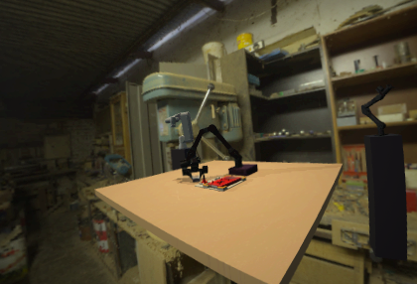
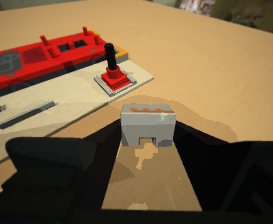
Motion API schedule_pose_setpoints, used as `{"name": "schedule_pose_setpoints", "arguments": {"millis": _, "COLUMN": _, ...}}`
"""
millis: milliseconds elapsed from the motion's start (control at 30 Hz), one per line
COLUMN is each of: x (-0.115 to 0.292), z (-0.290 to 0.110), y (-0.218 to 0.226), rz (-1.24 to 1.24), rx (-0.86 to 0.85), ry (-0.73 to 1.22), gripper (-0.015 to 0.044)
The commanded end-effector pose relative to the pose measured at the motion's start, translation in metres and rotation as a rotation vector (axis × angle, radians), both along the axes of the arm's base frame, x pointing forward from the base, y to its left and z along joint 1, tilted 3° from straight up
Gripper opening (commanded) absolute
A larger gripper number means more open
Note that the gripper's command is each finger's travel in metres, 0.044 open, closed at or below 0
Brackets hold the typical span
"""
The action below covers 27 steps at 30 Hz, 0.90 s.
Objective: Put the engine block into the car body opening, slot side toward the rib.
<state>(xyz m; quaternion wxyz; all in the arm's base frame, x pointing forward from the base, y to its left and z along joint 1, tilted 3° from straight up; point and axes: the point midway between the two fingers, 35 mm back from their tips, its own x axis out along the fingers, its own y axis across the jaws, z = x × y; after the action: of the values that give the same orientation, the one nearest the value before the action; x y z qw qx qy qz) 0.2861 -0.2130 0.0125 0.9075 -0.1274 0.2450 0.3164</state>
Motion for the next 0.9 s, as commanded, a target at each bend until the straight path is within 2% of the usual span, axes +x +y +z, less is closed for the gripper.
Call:
{"name": "schedule_pose_setpoints", "arguments": {"millis": 0, "x": -0.001, "z": -0.003, "y": 0.000, "rz": 0.000, "rx": -0.002, "ry": 0.010, "gripper": 0.0000}}
{"name": "schedule_pose_setpoints", "arguments": {"millis": 567, "x": 0.000, "z": 0.000, "y": 0.000, "rz": 0.000, "rx": 0.000, "ry": 0.000, "gripper": 0.0440}}
{"name": "schedule_pose_setpoints", "arguments": {"millis": 867, "x": -0.008, "z": 0.010, "y": -0.006, "rz": 0.000, "rx": -0.002, "ry": 0.010, "gripper": 0.0440}}
